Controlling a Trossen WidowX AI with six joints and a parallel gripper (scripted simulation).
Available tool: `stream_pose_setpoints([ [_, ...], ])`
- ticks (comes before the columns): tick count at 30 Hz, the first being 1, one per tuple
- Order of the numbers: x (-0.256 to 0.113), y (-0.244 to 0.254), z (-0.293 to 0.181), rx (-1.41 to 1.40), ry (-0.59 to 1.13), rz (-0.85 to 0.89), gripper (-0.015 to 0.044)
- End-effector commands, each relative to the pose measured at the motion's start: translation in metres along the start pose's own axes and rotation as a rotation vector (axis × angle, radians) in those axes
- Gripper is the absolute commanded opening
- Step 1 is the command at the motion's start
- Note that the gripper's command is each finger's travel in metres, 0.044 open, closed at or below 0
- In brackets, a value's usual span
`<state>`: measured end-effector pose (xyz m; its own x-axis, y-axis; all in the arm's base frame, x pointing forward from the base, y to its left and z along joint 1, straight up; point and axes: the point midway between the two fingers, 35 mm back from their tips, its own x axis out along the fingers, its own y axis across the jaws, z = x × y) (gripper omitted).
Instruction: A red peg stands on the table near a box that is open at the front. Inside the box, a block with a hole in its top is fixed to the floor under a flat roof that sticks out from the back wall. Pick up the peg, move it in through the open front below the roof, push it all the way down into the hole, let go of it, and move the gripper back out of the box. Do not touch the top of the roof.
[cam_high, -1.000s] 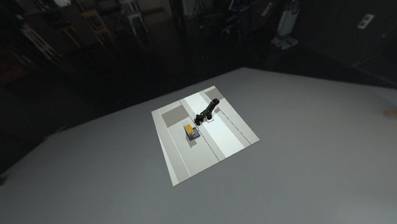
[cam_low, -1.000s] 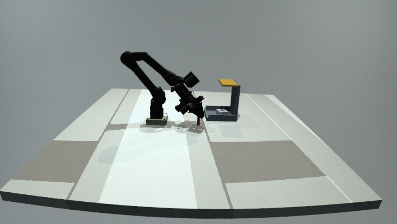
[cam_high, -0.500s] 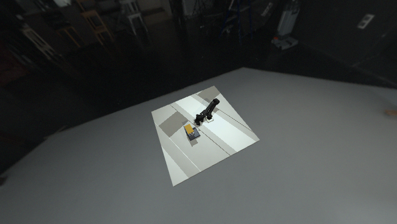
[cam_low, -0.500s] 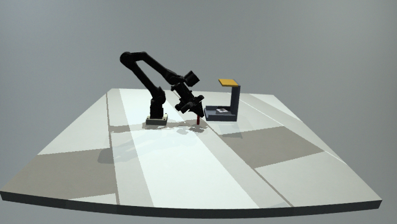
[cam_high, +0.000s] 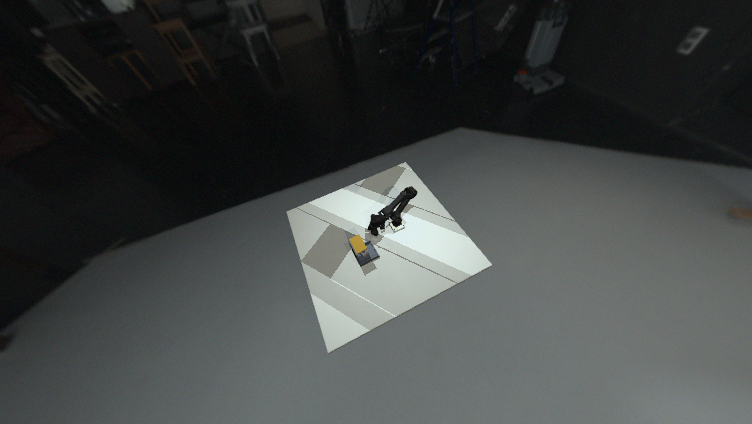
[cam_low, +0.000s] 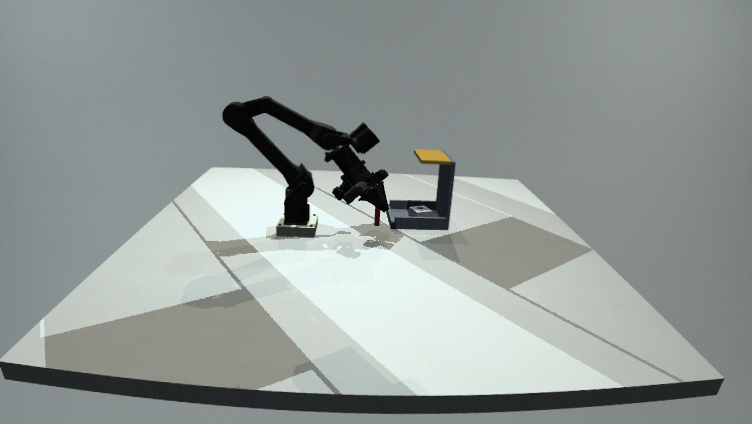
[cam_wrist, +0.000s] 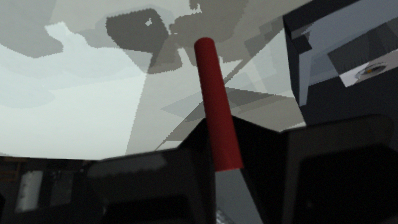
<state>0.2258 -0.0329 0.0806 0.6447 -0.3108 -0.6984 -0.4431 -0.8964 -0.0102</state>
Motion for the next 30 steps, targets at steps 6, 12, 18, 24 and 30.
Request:
stream_pose_setpoints([
  [6,-0.011,0.000,-0.011,-0.007,-0.002,-0.007,0.0000],
  [12,-0.010,-0.006,-0.014,-0.014,-0.002,-0.015,0.0000],
  [18,-0.010,-0.016,-0.017,-0.027,-0.003,-0.029,0.0000],
  [24,-0.009,-0.027,-0.020,-0.040,-0.004,-0.044,0.0000],
  [30,-0.008,-0.039,-0.023,-0.053,-0.004,-0.058,0.0000],
])
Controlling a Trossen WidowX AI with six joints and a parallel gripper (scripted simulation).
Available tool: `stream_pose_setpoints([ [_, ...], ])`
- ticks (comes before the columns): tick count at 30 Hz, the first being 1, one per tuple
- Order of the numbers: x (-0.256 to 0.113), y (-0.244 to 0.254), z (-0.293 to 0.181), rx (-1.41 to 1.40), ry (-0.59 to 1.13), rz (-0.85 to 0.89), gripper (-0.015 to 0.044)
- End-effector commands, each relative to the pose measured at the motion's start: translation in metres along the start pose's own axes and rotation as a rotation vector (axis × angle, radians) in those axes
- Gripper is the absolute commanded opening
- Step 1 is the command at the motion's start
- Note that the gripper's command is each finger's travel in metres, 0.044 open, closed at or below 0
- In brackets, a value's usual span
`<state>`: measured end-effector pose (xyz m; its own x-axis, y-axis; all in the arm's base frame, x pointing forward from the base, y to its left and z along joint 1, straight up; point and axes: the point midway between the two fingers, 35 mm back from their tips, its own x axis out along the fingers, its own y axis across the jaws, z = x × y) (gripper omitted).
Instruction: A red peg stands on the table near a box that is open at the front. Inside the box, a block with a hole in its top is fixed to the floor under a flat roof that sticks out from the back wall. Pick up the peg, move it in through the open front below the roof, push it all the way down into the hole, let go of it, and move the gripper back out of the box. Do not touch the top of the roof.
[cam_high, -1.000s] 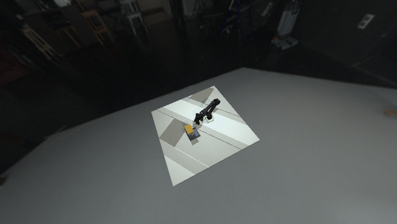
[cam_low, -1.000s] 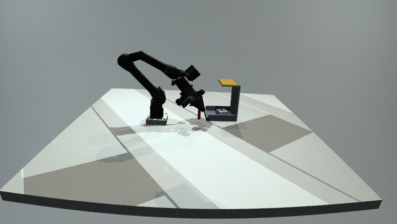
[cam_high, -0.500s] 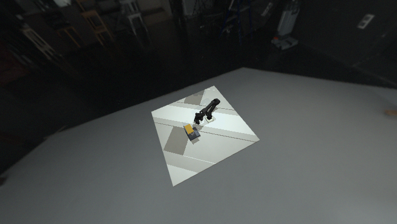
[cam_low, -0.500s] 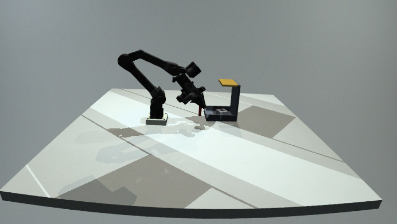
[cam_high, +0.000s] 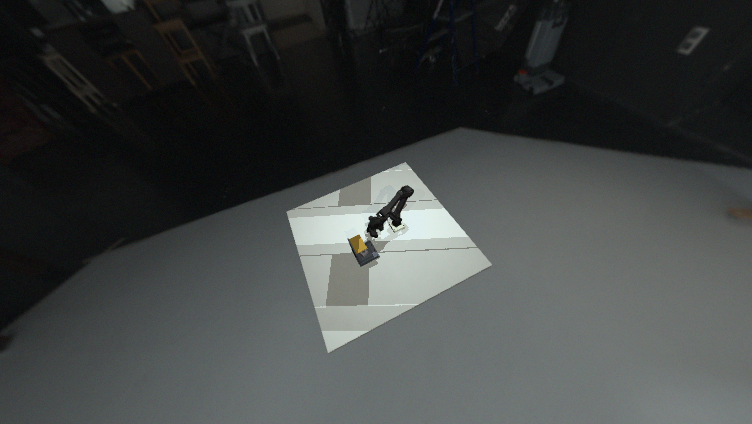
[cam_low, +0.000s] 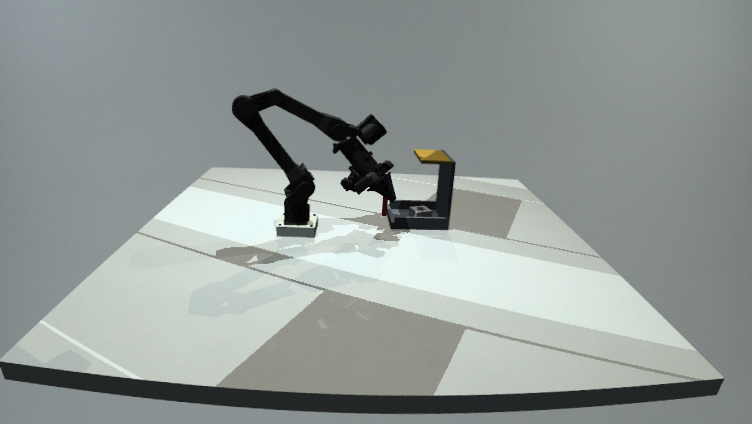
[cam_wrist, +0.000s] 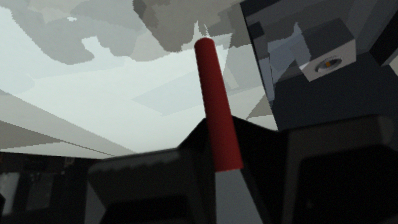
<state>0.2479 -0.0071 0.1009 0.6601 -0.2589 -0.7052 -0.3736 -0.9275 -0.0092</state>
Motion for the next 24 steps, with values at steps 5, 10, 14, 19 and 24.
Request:
stream_pose_setpoints([
  [5,0.001,-0.015,-0.005,-0.010,0.006,-0.016,0.0000],
  [10,0.003,-0.025,-0.007,-0.021,0.006,-0.028,0.0000],
  [14,0.003,-0.033,-0.008,-0.030,0.006,-0.038,0.0000],
  [19,0.004,-0.044,-0.010,-0.041,0.006,-0.050,0.0000],
  [24,0.005,-0.055,-0.010,-0.052,0.006,-0.062,0.0000],
])
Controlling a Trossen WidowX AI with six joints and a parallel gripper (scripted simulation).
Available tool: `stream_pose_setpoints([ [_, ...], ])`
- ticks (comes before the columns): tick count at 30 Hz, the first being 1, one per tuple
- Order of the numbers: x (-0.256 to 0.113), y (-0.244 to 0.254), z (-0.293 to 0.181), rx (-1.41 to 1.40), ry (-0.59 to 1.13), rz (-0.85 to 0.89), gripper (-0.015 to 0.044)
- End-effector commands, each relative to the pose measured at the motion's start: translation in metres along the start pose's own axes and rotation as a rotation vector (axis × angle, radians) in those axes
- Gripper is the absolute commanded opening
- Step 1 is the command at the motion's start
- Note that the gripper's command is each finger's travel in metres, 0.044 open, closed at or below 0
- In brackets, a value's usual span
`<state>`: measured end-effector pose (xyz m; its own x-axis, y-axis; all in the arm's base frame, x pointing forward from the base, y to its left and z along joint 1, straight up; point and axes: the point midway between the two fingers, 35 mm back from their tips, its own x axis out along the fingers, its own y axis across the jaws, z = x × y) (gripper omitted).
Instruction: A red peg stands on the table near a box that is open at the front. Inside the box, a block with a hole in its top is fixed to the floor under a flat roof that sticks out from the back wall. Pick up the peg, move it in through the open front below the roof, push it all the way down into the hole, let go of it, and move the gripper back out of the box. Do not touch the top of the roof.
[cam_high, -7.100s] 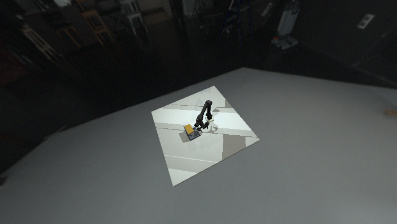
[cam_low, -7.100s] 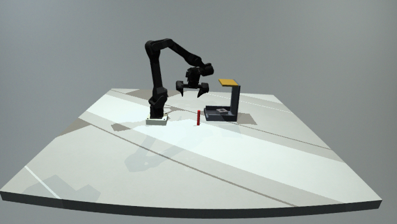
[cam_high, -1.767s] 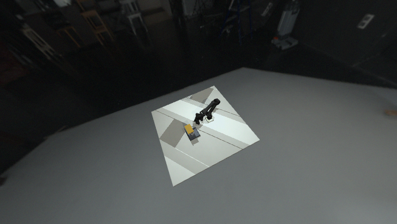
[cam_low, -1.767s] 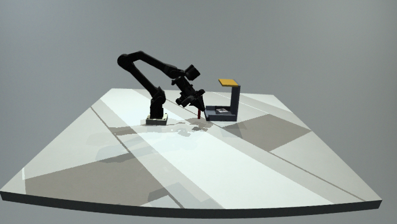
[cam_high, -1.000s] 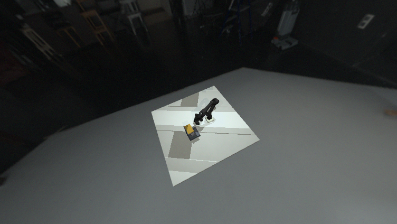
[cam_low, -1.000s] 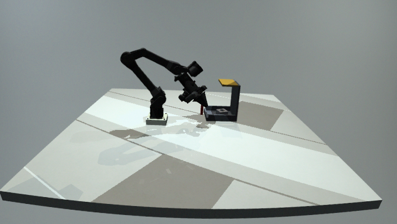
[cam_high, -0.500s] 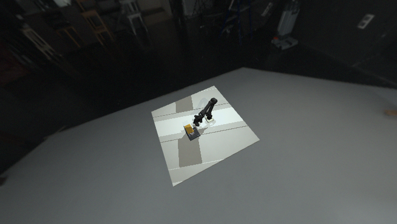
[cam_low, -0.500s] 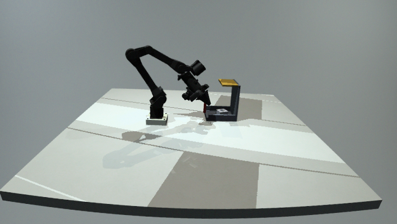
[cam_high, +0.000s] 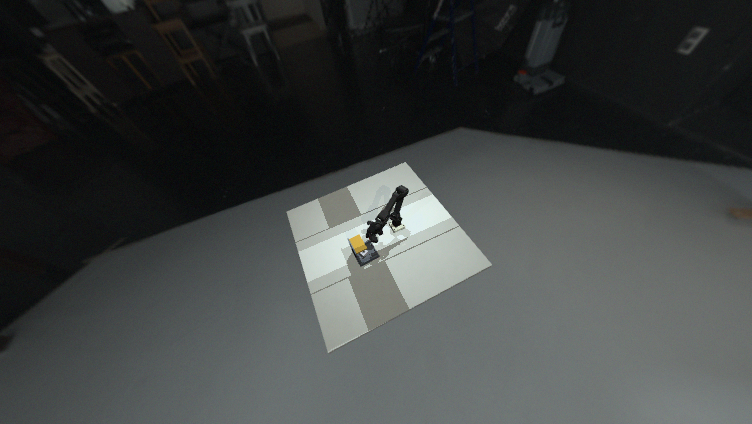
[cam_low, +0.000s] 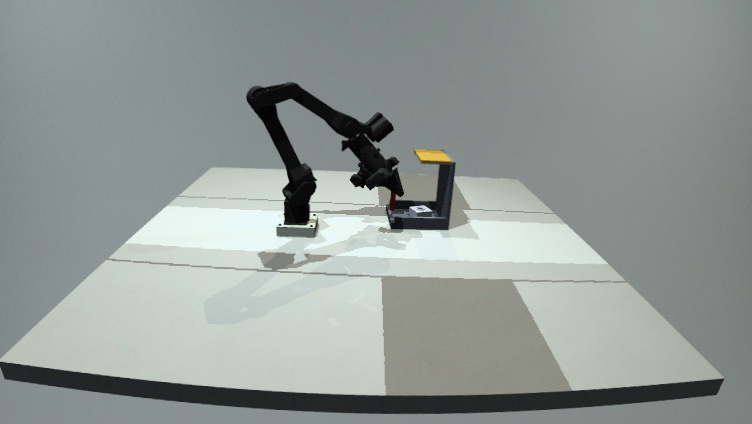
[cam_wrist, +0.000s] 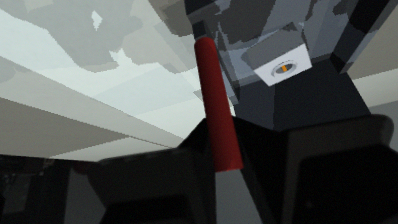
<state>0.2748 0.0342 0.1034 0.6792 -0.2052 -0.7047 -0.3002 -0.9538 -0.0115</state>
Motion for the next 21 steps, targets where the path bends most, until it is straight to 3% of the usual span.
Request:
stream_pose_setpoints([
  [1,0.001,-0.008,-0.002,-0.001,0.007,-0.007,0.0000],
  [21,0.006,-0.054,-0.002,-0.046,0.009,-0.056,0.0000],
])
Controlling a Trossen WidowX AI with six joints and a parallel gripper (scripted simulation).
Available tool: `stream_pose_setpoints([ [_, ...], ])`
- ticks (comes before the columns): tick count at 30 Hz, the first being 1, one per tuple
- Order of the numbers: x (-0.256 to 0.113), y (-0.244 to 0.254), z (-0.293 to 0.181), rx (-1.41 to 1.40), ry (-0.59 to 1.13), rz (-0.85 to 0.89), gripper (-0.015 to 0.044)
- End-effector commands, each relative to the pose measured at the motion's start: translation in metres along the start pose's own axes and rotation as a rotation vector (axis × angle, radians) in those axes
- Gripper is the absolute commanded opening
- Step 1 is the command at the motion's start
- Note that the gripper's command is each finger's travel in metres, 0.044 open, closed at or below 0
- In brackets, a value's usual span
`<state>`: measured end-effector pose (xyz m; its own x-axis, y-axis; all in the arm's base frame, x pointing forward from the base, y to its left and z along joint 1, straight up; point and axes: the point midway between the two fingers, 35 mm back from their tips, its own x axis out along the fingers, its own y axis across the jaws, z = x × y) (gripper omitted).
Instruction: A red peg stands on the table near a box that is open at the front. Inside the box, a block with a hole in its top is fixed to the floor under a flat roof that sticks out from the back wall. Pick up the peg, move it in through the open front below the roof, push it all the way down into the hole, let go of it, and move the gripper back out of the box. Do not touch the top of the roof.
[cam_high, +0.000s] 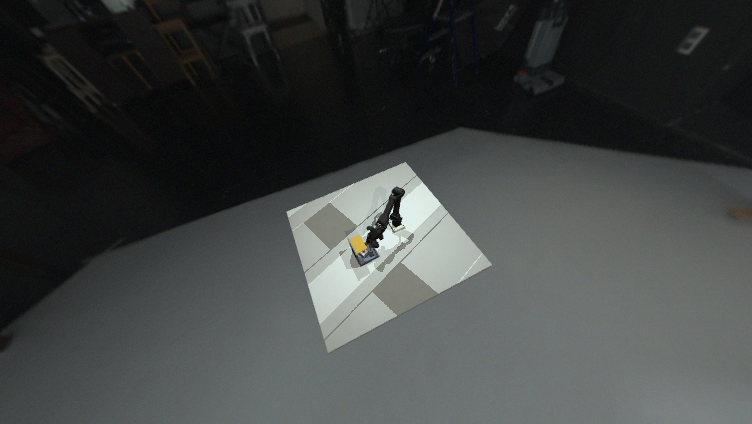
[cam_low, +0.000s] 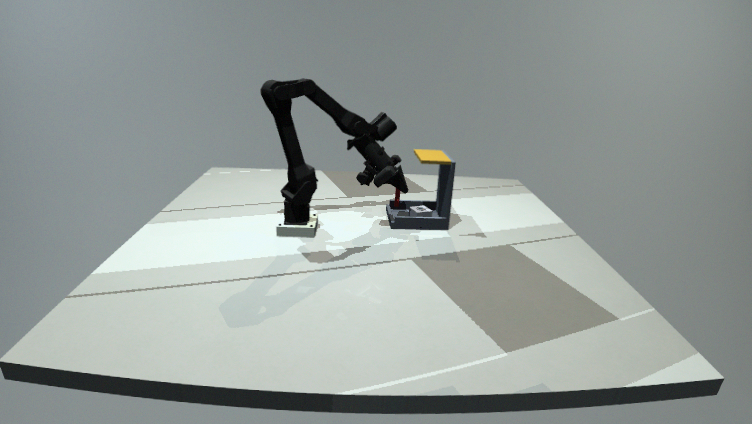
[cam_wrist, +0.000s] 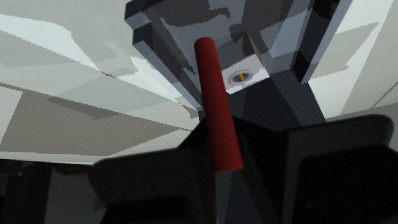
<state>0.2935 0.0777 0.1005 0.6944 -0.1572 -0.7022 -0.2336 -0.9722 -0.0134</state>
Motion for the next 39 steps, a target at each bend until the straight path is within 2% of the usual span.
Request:
stream_pose_setpoints([
  [1,0.001,-0.009,-0.001,-0.001,0.007,-0.007,0.0000],
  [39,0.032,-0.030,-0.030,-0.014,0.011,-0.021,0.0000],
])
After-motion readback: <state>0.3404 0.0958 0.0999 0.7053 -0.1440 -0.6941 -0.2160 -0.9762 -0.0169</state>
